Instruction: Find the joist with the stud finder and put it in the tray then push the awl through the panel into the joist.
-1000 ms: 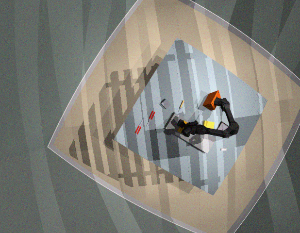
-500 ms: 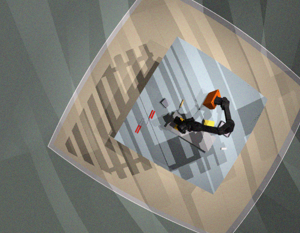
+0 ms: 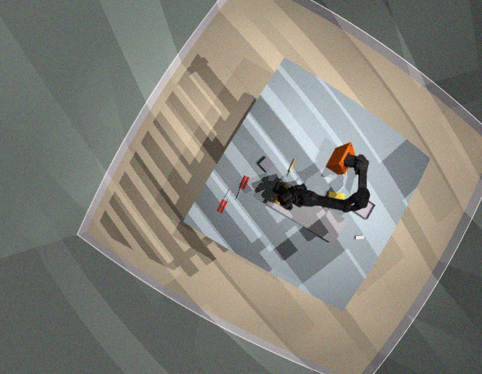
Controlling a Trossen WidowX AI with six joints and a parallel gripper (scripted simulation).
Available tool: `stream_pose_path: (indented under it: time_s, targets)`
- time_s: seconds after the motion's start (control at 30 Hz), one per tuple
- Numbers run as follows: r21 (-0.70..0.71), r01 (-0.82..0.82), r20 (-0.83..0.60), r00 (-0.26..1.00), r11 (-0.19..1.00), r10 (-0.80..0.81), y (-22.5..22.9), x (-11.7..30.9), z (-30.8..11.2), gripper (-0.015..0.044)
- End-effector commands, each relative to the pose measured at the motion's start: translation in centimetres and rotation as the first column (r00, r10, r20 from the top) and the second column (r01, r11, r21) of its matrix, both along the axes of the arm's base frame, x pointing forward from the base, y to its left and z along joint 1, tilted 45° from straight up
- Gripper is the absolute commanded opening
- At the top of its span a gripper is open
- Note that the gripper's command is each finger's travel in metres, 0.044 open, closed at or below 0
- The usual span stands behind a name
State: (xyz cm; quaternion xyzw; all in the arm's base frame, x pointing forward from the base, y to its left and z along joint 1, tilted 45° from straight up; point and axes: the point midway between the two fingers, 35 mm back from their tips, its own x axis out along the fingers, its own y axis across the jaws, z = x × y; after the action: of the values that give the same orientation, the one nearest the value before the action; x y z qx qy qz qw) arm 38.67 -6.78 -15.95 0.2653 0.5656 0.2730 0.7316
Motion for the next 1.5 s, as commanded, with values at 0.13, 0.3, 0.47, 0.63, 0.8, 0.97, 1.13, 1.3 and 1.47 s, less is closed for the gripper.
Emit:
stream_pose_path:
  time_s: [0.13,0.3,0.47,0.63,0.8,0.97,1.13,1.3,1.47]
  targets:
    - [0.0,0.001,-0.001,1.0,1.0,-0.001,-0.3,0.0,-0.2,0.0]
    - [0.0,0.001,-0.001,1.0,1.0,-0.001,-0.3,0.0,-0.2,0.0]
    - [-0.002,0.002,-0.001,1.0,1.0,-0.002,-1.0,0.2,0.4,0.0]
    - [-0.006,0.002,-0.001,1.0,1.0,-0.002,-3.3,0.6,2.2,0.0]
    - [-0.009,0.001,-0.002,1.0,1.0,-0.001,-5.6,0.7,4.5,0.0]
    - [-0.009,0.001,-0.002,1.0,1.0,-0.001,-7.6,0.6,6.6,0.0]
    - [-0.009,0.001,-0.002,1.0,1.0,-0.001,-7.7,0.6,6.6,0.0]
    - [-0.009,0.001,-0.002,1.0,1.0,-0.001,-7.7,0.6,6.6,0.0]
    - [-0.012,-0.005,0.003,1.0,1.0,0.005,-7.4,0.7,6.9,0.0]
